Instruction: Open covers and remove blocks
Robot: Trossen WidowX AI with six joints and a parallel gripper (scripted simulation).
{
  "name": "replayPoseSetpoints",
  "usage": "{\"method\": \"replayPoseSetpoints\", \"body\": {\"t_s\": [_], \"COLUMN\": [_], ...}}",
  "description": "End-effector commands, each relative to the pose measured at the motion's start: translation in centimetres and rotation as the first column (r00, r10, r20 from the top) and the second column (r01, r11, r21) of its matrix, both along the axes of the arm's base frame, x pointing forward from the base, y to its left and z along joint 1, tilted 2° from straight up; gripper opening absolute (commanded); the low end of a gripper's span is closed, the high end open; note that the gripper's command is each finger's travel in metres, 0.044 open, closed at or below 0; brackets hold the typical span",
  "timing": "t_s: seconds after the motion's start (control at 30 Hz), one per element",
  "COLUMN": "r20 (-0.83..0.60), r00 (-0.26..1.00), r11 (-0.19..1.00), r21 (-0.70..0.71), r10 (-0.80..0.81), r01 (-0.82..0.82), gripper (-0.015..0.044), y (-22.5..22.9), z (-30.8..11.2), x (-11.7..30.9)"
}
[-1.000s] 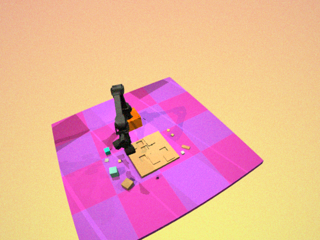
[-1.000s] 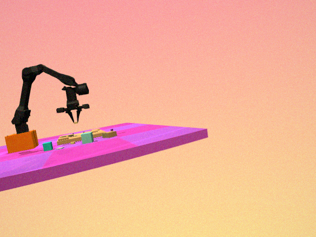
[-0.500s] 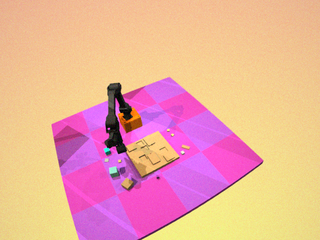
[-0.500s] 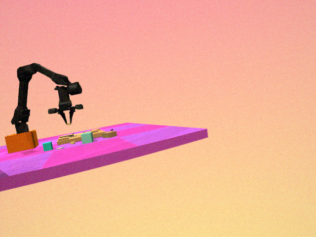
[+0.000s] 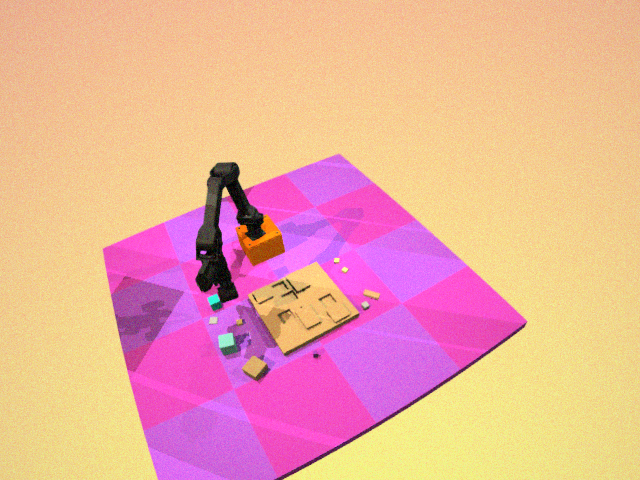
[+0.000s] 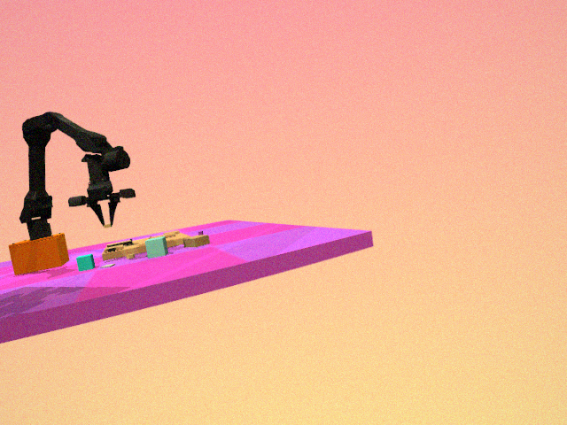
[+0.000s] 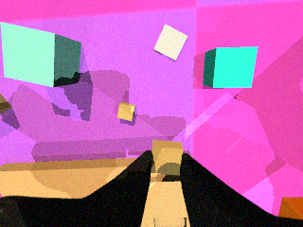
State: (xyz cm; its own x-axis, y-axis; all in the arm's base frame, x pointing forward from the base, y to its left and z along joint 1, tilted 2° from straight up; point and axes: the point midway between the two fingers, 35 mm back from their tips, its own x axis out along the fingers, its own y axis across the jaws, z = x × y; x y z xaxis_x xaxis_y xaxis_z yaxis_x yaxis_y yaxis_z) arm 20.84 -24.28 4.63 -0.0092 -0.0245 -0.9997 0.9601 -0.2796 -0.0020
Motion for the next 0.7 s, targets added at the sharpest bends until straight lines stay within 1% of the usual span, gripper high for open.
{"method": "replayPoseSetpoints", "body": {"t_s": [0.0,0.67], "r20": [0.000,0.000], "r00": [1.000,1.000], "r11": [1.000,1.000], "r21": [-0.007,-0.007], "r10": [0.004,0.004], "r01": [-0.004,-0.004], "gripper": [0.0080,0.0080], "y": [-0.5,-0.9], "z": [0.1,-2.8], "x": [-1.0,-1.0]}}
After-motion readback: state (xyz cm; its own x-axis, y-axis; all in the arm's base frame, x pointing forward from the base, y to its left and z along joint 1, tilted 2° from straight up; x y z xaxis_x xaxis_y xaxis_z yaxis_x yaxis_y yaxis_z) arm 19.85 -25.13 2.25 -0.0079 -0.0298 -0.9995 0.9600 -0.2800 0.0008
